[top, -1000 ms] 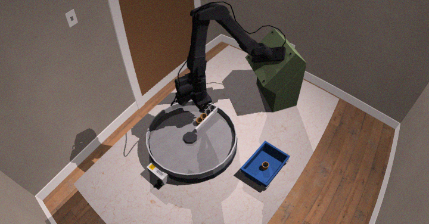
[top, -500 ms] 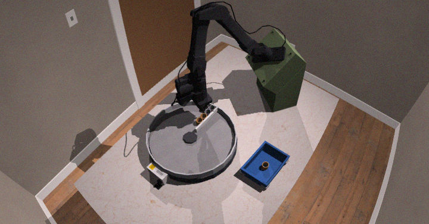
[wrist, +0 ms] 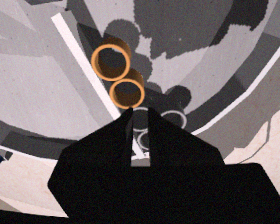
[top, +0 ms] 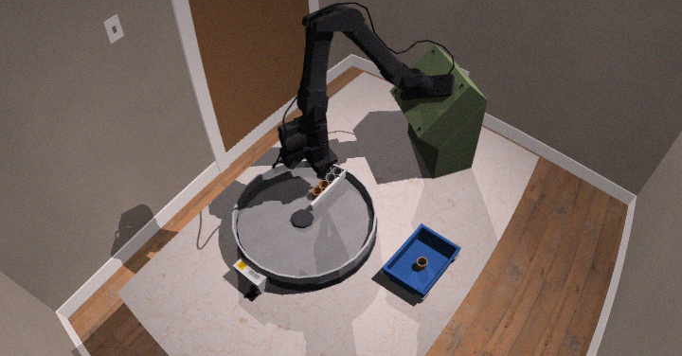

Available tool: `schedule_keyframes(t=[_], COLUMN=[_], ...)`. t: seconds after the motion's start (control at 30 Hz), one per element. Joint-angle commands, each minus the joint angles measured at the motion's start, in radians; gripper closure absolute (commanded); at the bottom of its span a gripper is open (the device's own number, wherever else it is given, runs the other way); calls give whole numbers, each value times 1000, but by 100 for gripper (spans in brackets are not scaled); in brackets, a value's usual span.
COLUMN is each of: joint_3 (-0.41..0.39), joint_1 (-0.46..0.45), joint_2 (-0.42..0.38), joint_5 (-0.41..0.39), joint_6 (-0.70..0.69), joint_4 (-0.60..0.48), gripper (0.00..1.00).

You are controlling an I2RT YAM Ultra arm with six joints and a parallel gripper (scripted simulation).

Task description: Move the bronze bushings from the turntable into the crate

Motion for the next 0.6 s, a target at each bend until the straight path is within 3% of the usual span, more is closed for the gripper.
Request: schedule_keyframes(t=[0.0, 0.57], joint_3=[29, 33], joint_1=[5, 3], joint_2=[-29, -17], joint_5=[-11, -12], joint_6=[-7, -7], joint_4=[-8, -10], gripper=[87, 87])
